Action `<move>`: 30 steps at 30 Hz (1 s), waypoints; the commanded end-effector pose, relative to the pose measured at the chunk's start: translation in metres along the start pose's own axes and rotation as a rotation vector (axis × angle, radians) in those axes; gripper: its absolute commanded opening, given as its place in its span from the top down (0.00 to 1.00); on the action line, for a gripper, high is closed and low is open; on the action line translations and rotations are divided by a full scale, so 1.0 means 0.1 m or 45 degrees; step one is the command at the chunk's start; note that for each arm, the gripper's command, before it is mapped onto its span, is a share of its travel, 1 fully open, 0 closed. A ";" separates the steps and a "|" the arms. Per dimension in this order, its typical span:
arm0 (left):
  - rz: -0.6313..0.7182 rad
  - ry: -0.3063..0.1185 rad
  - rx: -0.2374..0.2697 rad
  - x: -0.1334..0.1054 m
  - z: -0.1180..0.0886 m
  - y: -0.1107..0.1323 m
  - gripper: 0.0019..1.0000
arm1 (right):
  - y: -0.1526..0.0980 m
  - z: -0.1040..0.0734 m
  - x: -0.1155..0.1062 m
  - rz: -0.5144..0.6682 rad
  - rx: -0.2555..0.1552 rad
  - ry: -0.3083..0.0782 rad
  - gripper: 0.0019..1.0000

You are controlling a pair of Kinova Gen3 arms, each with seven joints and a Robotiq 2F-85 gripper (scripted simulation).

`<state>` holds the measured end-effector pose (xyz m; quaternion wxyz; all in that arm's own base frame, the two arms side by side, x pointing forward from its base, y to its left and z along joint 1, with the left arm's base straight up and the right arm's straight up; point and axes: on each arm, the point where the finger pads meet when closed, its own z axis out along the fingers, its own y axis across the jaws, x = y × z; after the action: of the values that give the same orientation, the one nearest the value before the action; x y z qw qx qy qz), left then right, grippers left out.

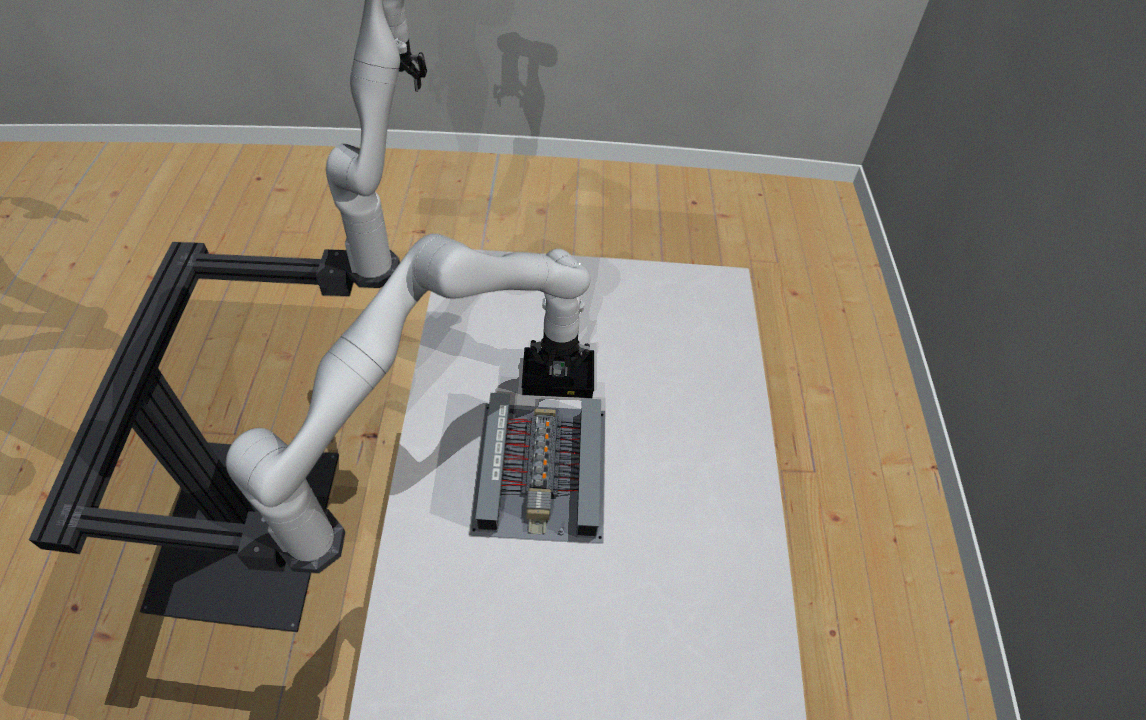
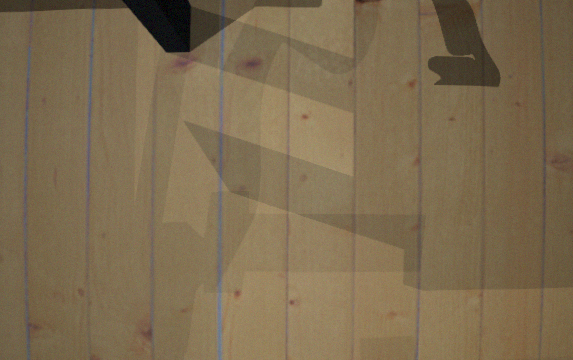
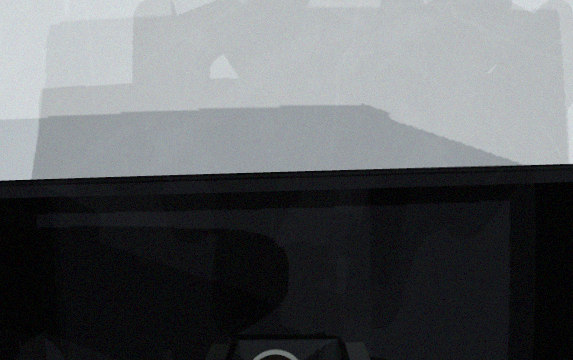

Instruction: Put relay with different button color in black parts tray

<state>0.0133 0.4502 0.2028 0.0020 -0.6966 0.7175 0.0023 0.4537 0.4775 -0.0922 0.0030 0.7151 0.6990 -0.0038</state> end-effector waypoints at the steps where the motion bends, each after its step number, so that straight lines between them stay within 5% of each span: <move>1: 0.000 -0.002 0.000 0.00 -0.01 0.00 0.00 | 0.01 -0.02 0.01 0.000 -0.002 0.003 0.65; 13: 0.000 -0.002 0.000 0.00 -0.01 0.00 0.00 | 0.01 -0.02 0.01 0.000 -0.002 0.003 0.65; 14: 0.000 -0.002 0.000 0.00 -0.01 0.00 0.00 | 0.01 -0.02 0.01 0.000 -0.002 0.003 0.35; 30: 0.000 -0.002 0.000 0.00 -0.01 0.00 0.00 | 0.01 -0.02 0.01 0.000 -0.002 0.003 0.35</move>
<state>0.0133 0.4502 0.2028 0.0020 -0.6966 0.7175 0.0023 0.4537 0.4775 -0.0922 0.0030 0.7151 0.6990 -0.0038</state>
